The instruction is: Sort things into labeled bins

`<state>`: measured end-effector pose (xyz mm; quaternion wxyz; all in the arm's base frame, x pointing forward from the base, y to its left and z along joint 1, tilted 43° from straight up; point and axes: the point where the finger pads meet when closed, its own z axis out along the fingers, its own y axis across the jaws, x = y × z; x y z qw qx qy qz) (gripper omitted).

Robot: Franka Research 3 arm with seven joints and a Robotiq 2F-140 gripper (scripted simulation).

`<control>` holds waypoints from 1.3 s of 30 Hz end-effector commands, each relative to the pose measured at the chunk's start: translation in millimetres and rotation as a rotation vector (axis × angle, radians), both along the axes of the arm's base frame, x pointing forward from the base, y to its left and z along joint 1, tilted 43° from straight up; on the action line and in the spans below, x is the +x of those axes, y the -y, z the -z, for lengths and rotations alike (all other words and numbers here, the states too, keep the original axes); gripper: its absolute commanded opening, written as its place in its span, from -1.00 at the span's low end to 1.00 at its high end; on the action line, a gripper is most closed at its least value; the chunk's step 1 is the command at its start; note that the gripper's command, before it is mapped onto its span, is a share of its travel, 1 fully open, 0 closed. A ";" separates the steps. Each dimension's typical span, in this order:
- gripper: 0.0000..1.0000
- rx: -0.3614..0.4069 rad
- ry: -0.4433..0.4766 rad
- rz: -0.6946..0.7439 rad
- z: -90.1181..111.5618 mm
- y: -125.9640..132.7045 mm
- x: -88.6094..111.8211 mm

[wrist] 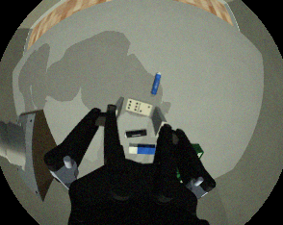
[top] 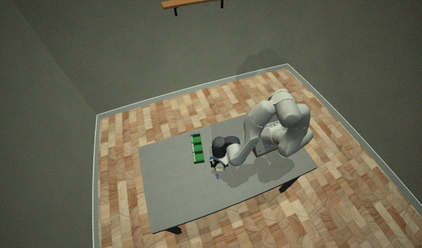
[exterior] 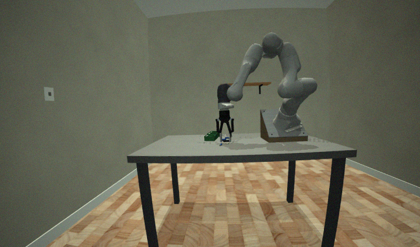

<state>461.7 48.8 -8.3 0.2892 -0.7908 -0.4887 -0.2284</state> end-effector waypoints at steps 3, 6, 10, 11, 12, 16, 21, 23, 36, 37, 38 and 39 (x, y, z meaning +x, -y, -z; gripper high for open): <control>-0.17 -0.005 0.006 0.015 4.5 0.2 5.7; -0.17 -0.005 0.006 0.015 7.2 -2.8 5.5; -0.17 -0.005 0.006 0.015 9.9 -5.9 5.1; -0.17 -0.005 0.006 0.015 9.8 -5.9 4.9; -0.17 -0.005 0.006 0.015 9.8 -6.0 4.8; -0.17 -0.005 0.006 0.015 9.7 -6.1 4.4; -0.17 -0.005 0.006 0.015 9.6 -6.5 3.1; -0.17 -0.005 0.006 0.015 9.6 -6.5 2.8; -0.41 -0.005 0.006 0.015 9.8 -6.3 2.1; -0.41 -0.005 0.006 0.015 9.8 -6.3 2.1; -0.41 -0.005 0.006 0.015 9.8 -6.3 2.1; -0.41 -0.005 0.006 0.015 9.8 -6.3 2.1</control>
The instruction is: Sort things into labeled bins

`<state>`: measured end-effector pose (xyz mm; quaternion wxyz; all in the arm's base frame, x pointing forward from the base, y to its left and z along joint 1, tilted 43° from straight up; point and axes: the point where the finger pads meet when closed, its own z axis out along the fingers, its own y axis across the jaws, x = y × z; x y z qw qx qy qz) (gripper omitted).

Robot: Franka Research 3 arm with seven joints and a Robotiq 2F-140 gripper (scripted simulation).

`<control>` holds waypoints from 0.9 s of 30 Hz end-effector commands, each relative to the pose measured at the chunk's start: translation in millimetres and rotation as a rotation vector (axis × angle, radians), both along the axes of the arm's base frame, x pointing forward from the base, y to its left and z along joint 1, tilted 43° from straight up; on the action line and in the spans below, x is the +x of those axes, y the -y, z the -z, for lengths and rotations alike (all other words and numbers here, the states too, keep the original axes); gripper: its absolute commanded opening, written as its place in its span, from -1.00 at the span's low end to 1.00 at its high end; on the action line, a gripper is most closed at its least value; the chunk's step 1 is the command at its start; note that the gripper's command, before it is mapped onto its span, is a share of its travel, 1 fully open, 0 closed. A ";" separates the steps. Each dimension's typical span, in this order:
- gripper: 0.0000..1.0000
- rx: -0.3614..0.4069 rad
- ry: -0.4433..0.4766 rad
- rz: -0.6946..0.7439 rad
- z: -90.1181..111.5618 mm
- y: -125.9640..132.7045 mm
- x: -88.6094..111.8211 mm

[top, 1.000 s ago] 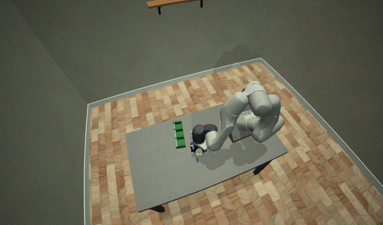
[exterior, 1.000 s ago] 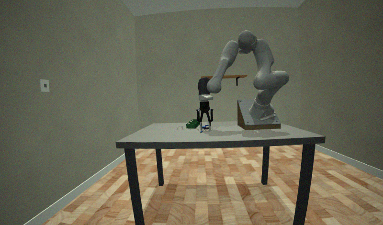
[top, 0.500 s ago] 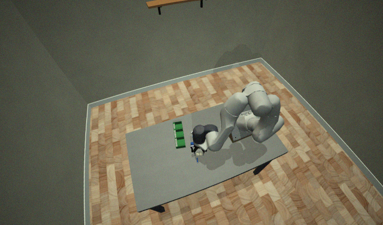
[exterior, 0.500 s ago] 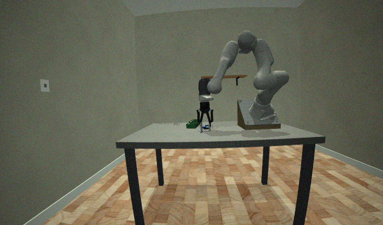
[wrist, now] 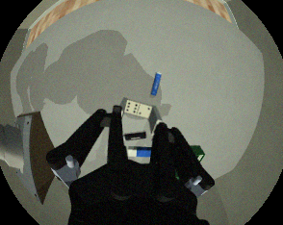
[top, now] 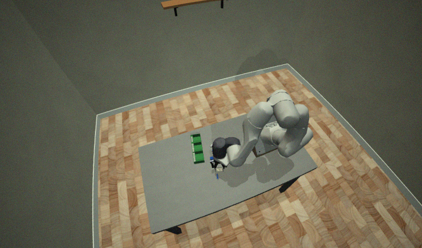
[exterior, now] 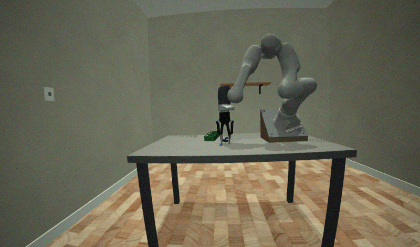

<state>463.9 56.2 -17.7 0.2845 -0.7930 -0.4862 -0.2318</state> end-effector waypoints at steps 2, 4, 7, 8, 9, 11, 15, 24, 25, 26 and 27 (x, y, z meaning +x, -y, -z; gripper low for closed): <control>-0.41 0.000 -0.001 0.004 0.4 1.0 -0.2; -0.41 0.000 -0.001 0.004 0.4 1.0 -0.2; -0.41 0.000 -0.001 0.004 0.4 1.0 -0.2; -0.41 0.000 -0.001 0.004 0.4 1.0 -0.2; -0.41 0.000 -0.001 0.004 0.4 1.0 -0.2; -0.41 0.000 -0.001 0.004 0.4 1.0 -0.2; -0.41 0.000 -0.001 0.004 0.4 1.0 -0.2; -0.41 0.000 -0.001 0.004 -2.0 3.2 -0.5; -0.41 0.000 -0.001 0.004 -4.4 5.5 -0.8; -0.41 0.000 -0.001 0.004 -4.4 5.5 -0.8; -0.41 0.000 -0.001 0.004 -4.4 5.5 -0.8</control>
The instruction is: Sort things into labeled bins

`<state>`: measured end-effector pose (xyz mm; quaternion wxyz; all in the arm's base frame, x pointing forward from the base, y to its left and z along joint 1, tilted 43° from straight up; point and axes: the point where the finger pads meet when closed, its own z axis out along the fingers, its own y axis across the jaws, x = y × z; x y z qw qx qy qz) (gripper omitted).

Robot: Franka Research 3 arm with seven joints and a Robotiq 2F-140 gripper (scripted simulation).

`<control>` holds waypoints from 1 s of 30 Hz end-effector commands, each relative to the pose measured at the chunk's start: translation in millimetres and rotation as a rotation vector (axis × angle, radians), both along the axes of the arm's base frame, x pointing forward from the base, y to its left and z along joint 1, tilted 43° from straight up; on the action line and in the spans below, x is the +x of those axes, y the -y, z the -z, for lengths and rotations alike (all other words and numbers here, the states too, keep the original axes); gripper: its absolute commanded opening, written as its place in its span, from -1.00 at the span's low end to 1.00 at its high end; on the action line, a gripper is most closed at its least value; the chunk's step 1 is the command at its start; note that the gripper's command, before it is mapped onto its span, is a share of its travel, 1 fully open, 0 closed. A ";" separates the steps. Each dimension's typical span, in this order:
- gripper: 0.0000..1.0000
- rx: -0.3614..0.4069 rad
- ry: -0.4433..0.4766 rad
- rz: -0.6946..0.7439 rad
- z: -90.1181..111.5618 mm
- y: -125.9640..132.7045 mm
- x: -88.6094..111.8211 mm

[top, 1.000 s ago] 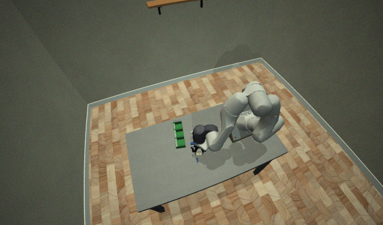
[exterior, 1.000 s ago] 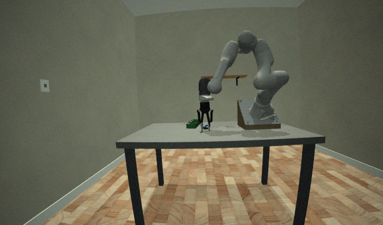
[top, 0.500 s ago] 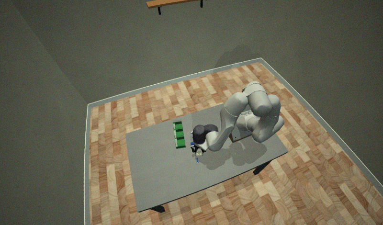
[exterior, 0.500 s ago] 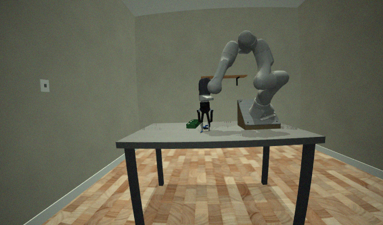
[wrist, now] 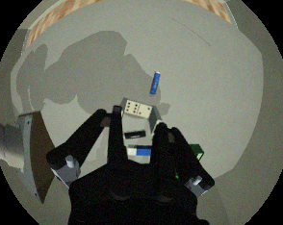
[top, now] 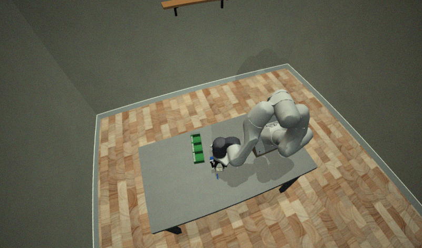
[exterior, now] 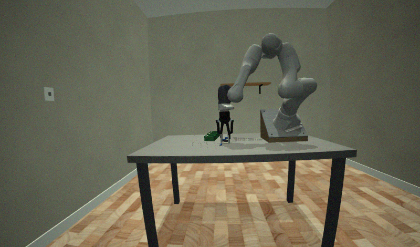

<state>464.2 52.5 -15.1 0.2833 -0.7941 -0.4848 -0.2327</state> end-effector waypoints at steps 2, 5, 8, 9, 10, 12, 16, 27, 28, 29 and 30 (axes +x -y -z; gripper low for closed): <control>-0.41 0.001 -0.003 0.000 -6.7 6.4 -1.7; -0.41 0.001 -0.003 0.000 -14.0 13.1 -2.6; -0.41 0.001 -0.003 0.000 -21.3 19.9 -3.5; -0.41 0.001 -0.003 0.000 -23.8 22.1 -3.9; -0.41 0.001 -0.003 0.000 -26.2 24.4 -4.2; -0.41 0.001 -0.003 0.000 -31.1 28.9 -4.8; -0.41 0.001 -0.003 0.000 -38.4 35.6 -5.7; -0.41 0.001 -0.003 0.000 -40.8 37.9 -6.0; -0.41 0.001 -0.003 0.000 -40.8 37.9 -6.0; -0.41 0.001 -0.003 0.000 -40.8 37.9 -6.0; -0.41 0.001 -0.003 0.000 -40.8 37.9 -6.0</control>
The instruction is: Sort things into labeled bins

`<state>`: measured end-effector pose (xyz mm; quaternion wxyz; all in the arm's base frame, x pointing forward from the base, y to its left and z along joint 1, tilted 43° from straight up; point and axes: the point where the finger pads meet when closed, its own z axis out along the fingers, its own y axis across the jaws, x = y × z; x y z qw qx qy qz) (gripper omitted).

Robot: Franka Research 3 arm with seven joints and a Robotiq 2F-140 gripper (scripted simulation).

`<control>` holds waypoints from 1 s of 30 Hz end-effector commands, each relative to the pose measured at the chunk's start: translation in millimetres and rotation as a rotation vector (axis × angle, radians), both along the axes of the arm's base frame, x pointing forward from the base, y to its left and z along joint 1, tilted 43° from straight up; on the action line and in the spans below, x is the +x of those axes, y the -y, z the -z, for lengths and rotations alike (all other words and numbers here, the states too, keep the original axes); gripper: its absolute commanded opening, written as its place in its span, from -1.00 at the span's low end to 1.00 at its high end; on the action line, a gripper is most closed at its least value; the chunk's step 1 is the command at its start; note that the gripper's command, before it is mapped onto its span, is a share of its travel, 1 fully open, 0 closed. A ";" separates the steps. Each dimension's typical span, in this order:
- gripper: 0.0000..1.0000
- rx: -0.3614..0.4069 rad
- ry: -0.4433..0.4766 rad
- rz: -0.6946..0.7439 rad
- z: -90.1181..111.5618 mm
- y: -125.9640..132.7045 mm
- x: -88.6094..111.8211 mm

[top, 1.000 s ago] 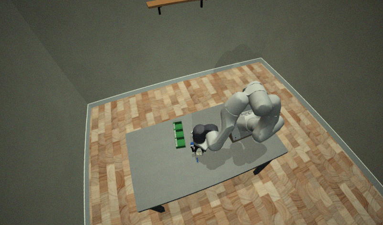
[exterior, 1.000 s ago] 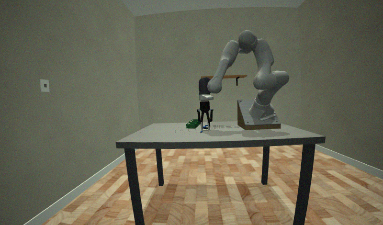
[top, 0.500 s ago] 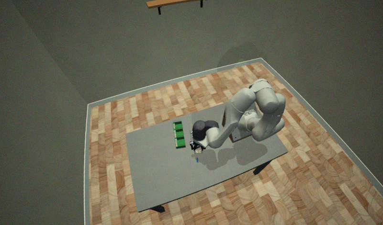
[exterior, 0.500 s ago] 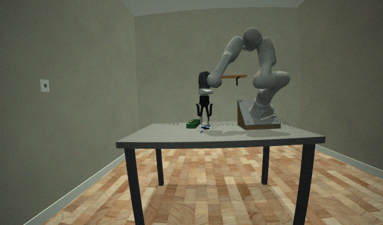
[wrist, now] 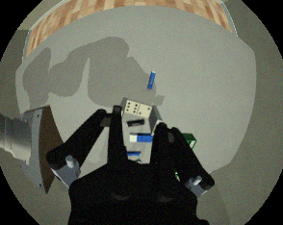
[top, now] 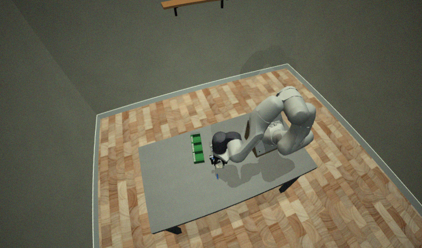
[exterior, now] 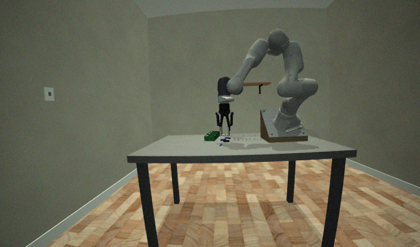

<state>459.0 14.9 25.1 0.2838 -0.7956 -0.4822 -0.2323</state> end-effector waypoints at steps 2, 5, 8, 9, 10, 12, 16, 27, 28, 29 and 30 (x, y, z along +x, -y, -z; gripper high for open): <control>-0.41 0.000 0.001 -0.005 -0.6 0.3 -0.8; -0.41 0.000 0.001 -0.005 -0.6 0.3 -0.8; -0.41 0.000 0.001 -0.005 -0.6 0.3 -0.8; -0.41 0.000 0.001 -0.005 -0.6 0.3 -0.8; -0.41 0.000 0.001 -0.005 -0.6 0.3 -0.8; -0.41 0.000 0.001 -0.005 -3.7 2.7 -1.3; -0.41 0.000 0.001 -0.005 -5.1 4.4 -1.3; -0.41 0.028 -0.206 0.223 26.7 39.7 5.5; -0.41 0.029 -0.223 0.242 30.7 44.1 6.3; -0.41 0.031 -0.239 0.261 34.6 48.5 7.2; -0.41 0.033 -0.255 0.280 38.6 52.9 8.0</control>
